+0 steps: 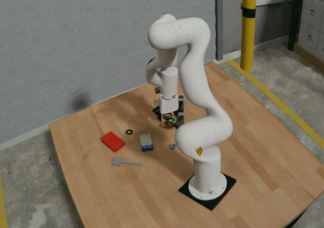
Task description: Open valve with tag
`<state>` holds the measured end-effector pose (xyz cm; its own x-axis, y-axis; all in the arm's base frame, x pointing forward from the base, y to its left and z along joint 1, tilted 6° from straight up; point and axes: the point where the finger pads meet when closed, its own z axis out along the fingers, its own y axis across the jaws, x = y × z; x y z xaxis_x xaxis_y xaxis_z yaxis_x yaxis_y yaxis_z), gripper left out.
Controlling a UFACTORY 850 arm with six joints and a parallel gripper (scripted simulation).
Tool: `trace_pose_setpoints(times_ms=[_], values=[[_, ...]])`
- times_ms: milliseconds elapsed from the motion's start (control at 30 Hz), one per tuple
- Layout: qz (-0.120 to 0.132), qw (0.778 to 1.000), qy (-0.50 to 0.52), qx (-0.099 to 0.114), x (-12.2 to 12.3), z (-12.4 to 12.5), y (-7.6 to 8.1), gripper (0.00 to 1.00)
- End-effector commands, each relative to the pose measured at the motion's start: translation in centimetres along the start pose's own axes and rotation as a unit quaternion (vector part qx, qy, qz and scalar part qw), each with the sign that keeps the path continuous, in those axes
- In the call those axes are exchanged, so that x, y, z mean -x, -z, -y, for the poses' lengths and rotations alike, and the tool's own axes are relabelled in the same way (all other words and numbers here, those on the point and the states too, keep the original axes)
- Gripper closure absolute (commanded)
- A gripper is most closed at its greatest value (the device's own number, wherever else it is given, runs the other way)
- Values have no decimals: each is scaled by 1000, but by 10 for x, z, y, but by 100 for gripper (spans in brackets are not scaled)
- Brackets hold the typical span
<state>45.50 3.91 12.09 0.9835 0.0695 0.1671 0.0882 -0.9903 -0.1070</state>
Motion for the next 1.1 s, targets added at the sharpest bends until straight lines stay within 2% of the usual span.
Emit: trace_pose_setpoints(times_ms=[0,100,167,200,333,500,667,733,767,1067], values=[[5,990,-138,16,-1,0,1,0],[0,976,-216,15,-1,0,1,0],[0,976,-216,15,-1,0,1,0],[-2,957,-289,16,-1,0,1,0],[-7,929,-371,15,-1,0,1,0],[-11,872,-489,18,-1,0,1,0],[-8,805,-593,29,-1,0,1,0],[-8,805,-593,29,-1,0,1,0],[2,766,-641,46,-1,0,1,0],[2,765,-642,46,-1,0,1,0]])
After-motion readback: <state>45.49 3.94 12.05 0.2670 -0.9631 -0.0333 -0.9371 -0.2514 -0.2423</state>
